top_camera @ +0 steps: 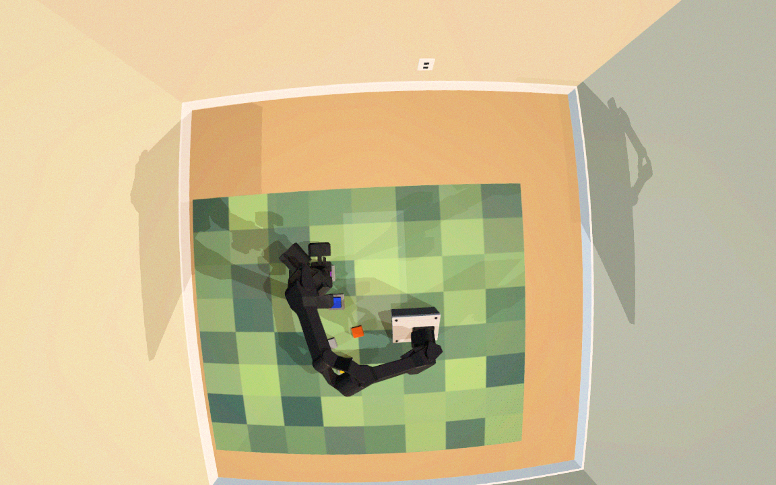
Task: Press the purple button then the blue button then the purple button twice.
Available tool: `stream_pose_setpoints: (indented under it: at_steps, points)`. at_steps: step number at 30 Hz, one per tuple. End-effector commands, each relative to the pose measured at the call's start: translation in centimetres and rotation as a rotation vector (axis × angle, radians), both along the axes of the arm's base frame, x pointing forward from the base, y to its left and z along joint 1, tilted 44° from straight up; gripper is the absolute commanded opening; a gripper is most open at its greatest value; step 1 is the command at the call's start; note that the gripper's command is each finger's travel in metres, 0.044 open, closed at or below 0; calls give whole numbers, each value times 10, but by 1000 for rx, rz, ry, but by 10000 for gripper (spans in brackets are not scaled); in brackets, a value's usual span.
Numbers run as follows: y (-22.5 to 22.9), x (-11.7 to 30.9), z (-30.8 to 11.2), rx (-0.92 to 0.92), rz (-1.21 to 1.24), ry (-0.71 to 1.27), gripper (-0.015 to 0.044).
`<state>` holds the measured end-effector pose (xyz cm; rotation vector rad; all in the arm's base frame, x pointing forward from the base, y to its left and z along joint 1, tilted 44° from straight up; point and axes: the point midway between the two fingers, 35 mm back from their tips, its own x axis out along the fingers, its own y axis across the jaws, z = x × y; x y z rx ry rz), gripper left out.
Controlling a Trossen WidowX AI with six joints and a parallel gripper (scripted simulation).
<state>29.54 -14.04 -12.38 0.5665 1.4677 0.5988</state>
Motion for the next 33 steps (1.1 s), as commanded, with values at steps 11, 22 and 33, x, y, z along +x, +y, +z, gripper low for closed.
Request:
stream_pose_setpoints:
  at_steps: [11,22,33]
  points:
    - [6,-1,-3,8,0,8,20]
    - [-17,-2,21,6,0,8,20]
    - [-14,-1,17,7,0,8,20]
